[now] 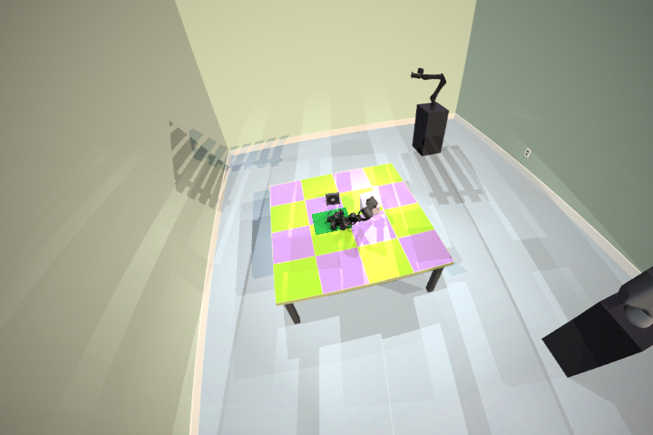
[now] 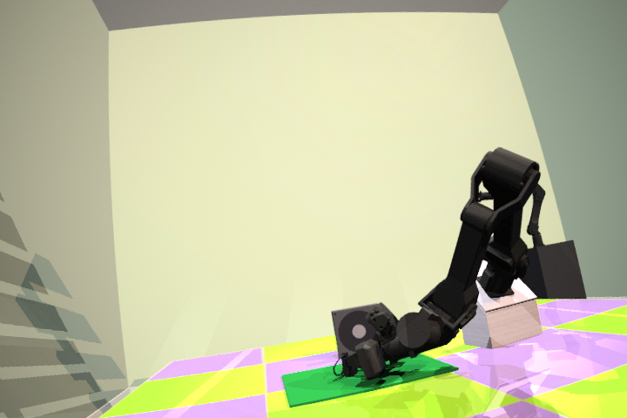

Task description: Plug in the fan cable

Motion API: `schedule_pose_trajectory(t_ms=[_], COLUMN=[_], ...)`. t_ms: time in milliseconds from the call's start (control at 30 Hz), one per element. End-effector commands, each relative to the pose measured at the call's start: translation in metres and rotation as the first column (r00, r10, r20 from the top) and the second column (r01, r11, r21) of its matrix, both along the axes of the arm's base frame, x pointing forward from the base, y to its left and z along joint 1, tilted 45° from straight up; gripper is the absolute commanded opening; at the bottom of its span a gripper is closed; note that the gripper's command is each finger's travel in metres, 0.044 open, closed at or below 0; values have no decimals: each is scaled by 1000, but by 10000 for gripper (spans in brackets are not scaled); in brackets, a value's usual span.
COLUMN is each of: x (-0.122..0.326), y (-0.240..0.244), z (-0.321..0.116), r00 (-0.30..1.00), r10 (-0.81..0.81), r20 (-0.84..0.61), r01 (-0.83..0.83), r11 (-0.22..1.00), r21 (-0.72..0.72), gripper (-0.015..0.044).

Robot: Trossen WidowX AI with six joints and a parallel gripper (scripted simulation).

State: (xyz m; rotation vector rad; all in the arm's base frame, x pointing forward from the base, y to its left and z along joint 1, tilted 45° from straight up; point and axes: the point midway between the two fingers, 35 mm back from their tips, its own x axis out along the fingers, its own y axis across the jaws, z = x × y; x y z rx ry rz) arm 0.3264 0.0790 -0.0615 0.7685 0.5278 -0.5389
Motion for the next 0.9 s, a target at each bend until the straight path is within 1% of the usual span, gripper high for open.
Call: schedule_pose_trajectory(t_ms=[0, 233, 500, 867], x=[0, 0, 0, 0], y=[0, 0, 0, 0], z=[1, 1, 0, 0], r00=[1000, 1000, 1000, 1000], r10=[1, 1, 0, 0], r20=[0, 0, 0, 0], r01=[-1, -1, 0, 0], r11=[1000, 1000, 1000, 1000], r21=[0, 0, 0, 0], gripper=[0, 0, 205, 205])
